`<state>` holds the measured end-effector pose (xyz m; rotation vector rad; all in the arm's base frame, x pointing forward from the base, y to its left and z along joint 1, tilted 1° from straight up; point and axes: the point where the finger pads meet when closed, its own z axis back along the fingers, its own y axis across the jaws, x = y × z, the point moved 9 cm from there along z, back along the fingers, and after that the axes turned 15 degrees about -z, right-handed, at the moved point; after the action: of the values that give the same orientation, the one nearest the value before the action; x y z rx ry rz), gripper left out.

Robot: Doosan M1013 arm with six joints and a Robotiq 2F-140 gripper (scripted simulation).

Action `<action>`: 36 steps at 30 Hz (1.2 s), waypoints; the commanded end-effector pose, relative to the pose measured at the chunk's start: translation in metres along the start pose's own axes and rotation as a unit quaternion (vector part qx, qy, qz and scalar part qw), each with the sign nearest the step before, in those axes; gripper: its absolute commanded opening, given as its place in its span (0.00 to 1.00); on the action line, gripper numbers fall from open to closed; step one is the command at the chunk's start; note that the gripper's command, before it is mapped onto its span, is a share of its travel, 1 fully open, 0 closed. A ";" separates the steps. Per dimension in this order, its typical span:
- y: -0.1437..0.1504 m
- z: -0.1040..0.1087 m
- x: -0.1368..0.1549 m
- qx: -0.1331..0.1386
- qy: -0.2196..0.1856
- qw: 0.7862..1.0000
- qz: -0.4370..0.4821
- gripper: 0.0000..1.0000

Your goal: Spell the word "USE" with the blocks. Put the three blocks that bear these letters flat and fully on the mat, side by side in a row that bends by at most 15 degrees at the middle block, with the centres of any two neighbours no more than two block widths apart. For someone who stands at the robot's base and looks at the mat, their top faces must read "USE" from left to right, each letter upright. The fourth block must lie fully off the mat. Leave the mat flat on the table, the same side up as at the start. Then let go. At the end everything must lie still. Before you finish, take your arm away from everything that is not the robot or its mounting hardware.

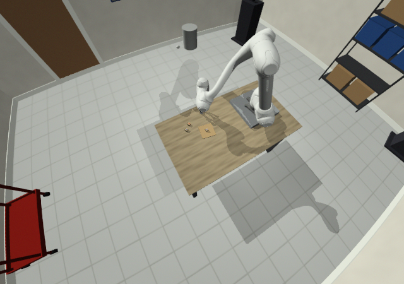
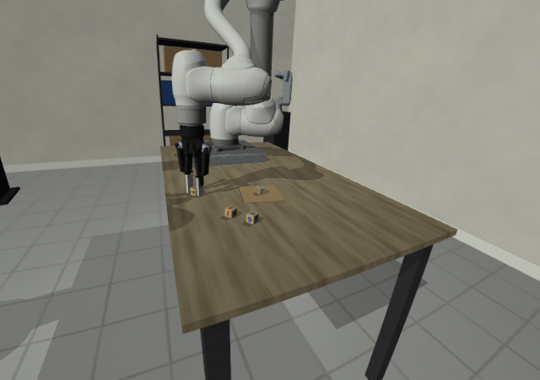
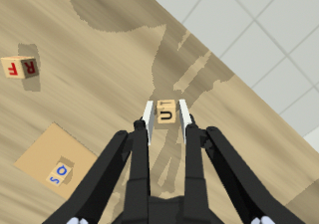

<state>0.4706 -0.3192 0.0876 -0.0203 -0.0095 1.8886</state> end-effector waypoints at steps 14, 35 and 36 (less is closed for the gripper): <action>0.003 -0.003 0.001 0.000 -0.001 1.000 0.000 0.13; 0.003 -0.003 0.001 0.000 -0.001 1.000 0.000 0.13; 0.003 -0.003 0.001 0.000 -0.001 1.000 0.000 0.13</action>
<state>0.4706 -0.3191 0.0876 -0.0203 -0.0096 1.8886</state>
